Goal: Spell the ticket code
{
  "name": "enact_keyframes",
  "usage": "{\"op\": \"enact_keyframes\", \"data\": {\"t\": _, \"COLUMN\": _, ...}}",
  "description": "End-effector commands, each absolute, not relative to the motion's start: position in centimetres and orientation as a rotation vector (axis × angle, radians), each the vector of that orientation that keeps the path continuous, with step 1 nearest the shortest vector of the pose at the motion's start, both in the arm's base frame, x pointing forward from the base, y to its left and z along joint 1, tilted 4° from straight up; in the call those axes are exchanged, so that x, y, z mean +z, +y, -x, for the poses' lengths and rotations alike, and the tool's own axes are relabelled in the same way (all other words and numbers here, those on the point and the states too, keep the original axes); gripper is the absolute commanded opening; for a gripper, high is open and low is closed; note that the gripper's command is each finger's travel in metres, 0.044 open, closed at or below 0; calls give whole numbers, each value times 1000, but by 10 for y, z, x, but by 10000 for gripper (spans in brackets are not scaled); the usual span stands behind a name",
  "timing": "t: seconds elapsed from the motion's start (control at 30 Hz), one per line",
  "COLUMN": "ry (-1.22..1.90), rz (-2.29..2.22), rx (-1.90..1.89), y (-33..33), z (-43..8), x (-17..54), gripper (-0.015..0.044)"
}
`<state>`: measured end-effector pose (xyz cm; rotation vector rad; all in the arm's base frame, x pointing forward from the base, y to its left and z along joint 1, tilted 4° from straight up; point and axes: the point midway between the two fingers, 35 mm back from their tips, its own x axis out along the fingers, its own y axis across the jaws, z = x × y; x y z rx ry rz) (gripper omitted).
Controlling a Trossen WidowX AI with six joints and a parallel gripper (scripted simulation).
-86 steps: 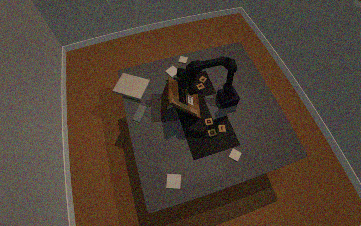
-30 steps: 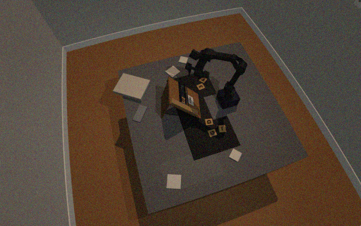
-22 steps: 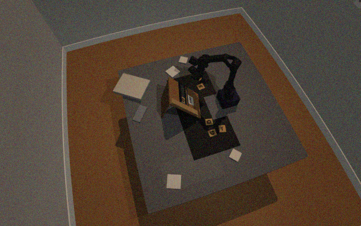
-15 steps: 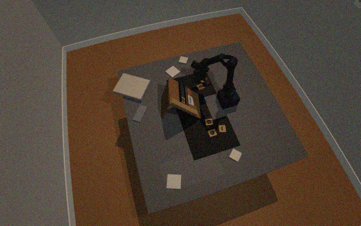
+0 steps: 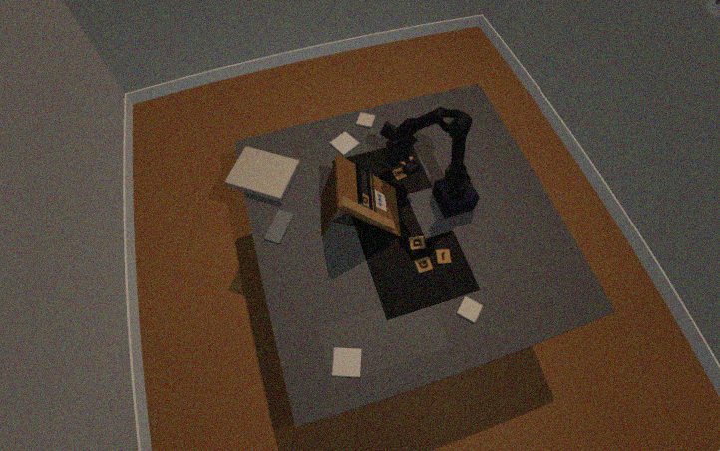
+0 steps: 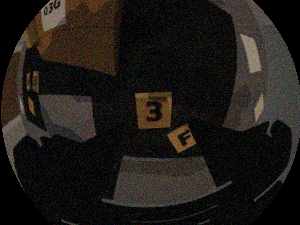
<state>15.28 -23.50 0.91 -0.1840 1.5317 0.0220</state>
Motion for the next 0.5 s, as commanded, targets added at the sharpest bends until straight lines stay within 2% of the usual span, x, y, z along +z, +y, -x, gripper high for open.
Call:
{"op": "enact_keyframes", "data": {"t": 0.0, "ry": 1543, "rz": 173, "rx": 23, "y": -234, "z": -151, "x": -12, "gripper": 340}}
{"op": "enact_keyframes", "data": {"t": 0.47, "ry": 1543, "rz": 173, "rx": 23, "y": -235, "z": -152, "x": -17, "gripper": 340}}
